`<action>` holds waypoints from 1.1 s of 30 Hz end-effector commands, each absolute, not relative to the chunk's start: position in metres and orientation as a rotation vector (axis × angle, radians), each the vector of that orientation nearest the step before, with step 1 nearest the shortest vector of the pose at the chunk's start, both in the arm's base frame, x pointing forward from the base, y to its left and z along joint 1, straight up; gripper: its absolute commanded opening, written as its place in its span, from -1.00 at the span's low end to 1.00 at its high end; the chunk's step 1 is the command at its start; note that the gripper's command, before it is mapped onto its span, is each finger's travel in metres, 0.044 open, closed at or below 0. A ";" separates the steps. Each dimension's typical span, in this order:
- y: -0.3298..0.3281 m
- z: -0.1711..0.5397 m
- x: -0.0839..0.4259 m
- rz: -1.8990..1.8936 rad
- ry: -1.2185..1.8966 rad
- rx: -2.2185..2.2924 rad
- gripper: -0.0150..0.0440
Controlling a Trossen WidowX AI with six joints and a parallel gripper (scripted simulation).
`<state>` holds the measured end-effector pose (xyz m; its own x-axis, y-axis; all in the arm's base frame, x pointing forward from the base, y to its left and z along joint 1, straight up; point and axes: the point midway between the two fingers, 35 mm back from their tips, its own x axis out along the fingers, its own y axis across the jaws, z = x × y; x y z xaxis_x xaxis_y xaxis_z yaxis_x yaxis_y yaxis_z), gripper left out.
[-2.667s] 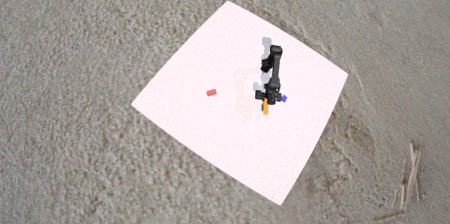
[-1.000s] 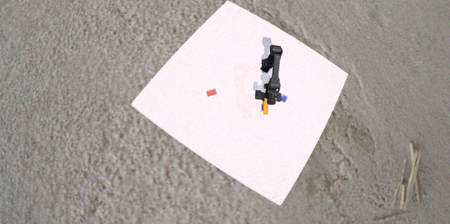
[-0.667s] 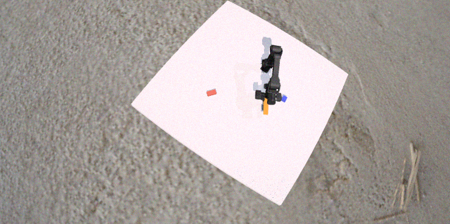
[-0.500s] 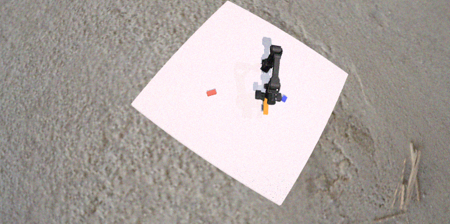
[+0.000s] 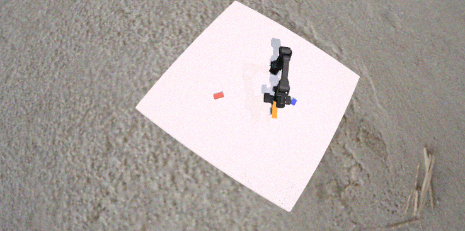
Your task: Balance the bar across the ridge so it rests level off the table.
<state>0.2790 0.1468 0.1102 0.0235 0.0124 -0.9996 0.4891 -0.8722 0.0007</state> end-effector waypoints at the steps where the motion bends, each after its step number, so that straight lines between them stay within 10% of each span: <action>1: 0.147 0.110 0.279 -1.911 0.512 1.963 0.08; 33: 0.147 0.110 0.279 -1.911 0.512 1.963 0.22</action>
<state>0.2790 0.1467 0.1102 0.0236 0.0124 -0.9996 0.4891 -0.8722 0.0007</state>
